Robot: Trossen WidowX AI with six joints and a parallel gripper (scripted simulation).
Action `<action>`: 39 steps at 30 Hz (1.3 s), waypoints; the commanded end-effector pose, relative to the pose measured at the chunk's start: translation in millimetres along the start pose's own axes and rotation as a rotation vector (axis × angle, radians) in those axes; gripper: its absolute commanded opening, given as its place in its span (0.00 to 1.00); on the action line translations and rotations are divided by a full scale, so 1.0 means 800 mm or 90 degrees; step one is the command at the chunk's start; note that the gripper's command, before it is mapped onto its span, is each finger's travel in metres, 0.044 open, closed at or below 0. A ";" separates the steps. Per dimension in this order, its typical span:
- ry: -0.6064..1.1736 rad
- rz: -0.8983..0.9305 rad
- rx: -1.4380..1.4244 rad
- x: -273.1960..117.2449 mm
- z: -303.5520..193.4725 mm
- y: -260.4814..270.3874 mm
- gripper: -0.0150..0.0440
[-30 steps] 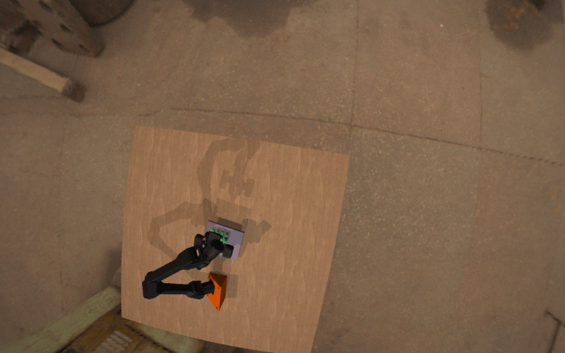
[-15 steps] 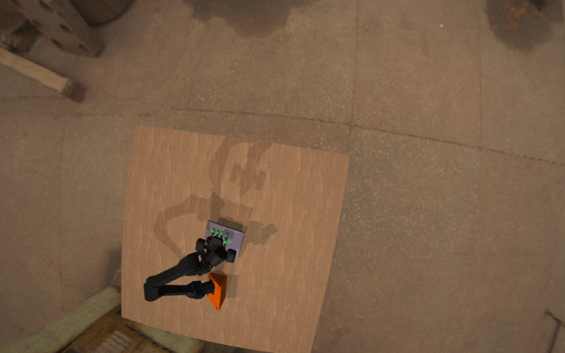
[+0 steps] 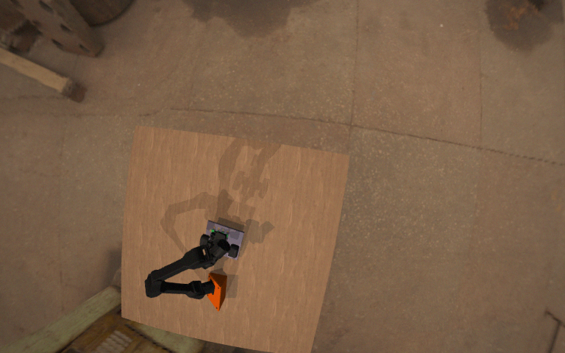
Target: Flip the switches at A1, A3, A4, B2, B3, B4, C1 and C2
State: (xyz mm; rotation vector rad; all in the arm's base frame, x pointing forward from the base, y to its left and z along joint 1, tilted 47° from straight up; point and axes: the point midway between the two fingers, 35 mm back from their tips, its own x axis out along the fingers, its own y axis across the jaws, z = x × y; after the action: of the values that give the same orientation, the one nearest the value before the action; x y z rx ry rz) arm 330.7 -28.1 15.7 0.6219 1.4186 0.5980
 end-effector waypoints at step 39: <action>-0.001 0.004 0.002 0.023 0.001 0.000 0.25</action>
State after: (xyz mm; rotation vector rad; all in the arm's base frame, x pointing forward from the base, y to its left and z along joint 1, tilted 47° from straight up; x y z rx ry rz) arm 332.1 -15.5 3.2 0.6233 1.4196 0.5986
